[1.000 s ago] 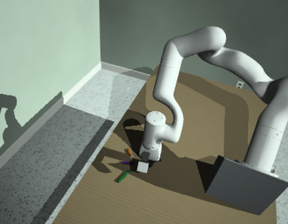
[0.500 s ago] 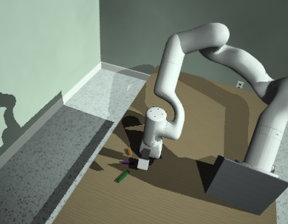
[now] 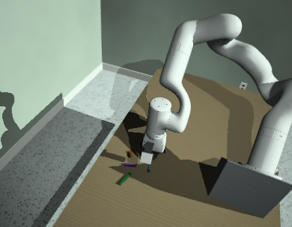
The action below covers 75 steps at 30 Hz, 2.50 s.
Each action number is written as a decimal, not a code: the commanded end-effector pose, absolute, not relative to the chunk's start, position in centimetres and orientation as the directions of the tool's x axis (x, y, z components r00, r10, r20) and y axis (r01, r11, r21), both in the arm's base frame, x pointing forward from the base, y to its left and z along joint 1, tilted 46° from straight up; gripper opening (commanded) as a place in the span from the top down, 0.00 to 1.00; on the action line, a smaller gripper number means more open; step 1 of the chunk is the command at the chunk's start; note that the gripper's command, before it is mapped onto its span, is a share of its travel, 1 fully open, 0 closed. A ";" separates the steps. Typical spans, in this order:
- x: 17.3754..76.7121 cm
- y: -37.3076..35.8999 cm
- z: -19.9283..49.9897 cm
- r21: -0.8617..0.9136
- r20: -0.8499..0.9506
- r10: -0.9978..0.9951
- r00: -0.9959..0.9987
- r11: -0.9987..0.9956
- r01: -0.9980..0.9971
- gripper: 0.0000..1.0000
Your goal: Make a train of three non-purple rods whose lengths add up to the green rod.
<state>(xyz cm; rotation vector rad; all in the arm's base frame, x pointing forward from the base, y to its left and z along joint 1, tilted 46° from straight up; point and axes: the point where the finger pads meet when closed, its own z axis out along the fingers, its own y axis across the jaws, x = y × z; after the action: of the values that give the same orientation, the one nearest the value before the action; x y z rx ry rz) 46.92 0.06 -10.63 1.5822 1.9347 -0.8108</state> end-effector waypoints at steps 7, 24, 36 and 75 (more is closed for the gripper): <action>47.0 0.7 -10.0 -0.129 -0.710 0.678 -0.192 0.143 0.981 0.00; 47.1 0.7 -10.0 -0.133 -0.709 0.677 -0.198 0.148 0.980 0.00; 53.6 -0.6 -10.1 -0.317 -0.647 0.612 -0.455 0.326 0.890 0.00; 59.0 -2.5 -9.8 -0.465 -0.551 0.516 -0.655 0.462 0.755 0.76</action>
<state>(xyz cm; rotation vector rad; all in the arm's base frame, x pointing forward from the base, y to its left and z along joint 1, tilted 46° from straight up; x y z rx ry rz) 58.92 -2.60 -9.88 1.0784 2.3835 -1.0078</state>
